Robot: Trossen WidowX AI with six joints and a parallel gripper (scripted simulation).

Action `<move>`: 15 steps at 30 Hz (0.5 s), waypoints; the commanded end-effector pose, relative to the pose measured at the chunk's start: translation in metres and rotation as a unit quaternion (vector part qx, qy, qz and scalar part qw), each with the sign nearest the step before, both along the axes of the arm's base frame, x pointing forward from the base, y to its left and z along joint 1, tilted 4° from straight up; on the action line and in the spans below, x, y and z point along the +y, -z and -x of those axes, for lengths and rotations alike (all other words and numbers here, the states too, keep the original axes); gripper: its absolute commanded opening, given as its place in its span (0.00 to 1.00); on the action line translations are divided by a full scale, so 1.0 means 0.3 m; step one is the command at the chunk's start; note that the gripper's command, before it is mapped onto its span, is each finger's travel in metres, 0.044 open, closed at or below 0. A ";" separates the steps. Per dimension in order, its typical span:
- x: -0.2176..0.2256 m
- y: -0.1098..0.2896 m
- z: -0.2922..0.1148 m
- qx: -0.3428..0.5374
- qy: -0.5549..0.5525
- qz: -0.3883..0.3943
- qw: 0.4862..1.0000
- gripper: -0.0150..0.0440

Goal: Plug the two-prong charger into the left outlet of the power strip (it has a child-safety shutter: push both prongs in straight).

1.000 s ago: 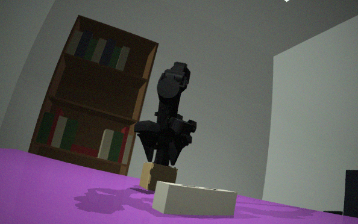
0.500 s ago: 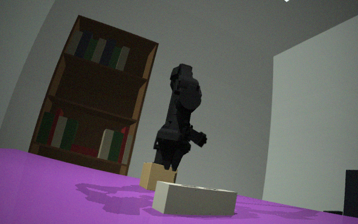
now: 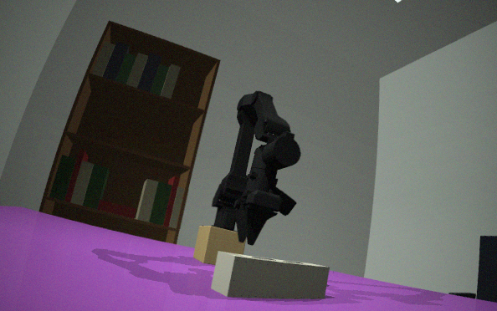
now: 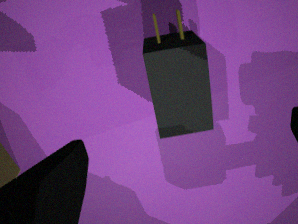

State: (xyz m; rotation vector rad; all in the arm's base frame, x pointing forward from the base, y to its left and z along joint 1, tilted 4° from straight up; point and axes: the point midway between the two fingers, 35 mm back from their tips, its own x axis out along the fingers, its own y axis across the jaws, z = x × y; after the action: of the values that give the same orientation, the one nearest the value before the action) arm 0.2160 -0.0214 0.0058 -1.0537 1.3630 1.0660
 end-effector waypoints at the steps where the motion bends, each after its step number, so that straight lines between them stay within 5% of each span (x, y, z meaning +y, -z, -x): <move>1: 0.002 0.002 0.000 0.000 -0.014 0.003 1.000 1.00; 15: 0.006 0.057 0.002 0.000 -0.014 0.003 1.000 1.00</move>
State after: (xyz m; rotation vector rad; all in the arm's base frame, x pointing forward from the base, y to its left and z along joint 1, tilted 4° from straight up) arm 0.2147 -0.0194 -0.0091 -1.0720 1.3574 1.0818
